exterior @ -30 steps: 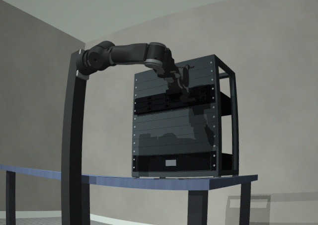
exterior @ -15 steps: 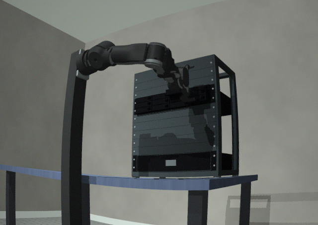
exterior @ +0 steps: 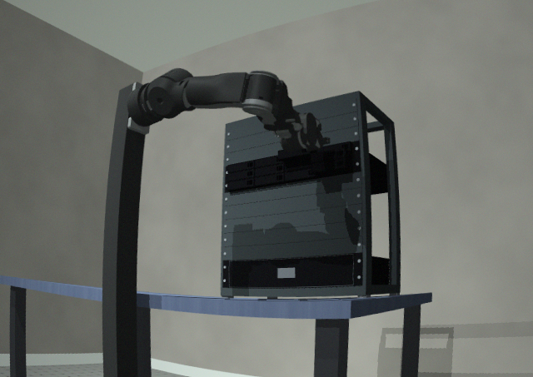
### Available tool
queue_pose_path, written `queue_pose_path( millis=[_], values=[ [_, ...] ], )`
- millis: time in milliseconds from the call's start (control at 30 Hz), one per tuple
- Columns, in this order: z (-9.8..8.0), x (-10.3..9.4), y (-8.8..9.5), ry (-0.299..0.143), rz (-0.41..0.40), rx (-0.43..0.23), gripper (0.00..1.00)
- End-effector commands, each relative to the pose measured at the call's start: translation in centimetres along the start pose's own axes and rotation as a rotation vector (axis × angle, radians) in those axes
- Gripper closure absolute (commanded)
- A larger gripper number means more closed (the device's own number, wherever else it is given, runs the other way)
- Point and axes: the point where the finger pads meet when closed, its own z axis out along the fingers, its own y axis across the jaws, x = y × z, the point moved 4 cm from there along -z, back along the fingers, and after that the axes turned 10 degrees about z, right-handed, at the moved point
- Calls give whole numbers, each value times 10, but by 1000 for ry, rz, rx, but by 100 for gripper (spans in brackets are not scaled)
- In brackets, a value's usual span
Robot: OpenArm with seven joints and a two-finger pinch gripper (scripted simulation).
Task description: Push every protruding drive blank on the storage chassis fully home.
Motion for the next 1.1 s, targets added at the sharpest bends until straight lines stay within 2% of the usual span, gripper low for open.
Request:
queue_pose_path(
  millis=[0, 667, 933, 1067],
  values=[
    [0, 1, 0, 3, -1, 1, 100],
    [0, 1, 0, 4, -1, 1, 100],
    [-6, 16, -10, 6, -2, 0, 100],
    [-16, 39, -28, 5, -2, 0, 100]
  ],
)
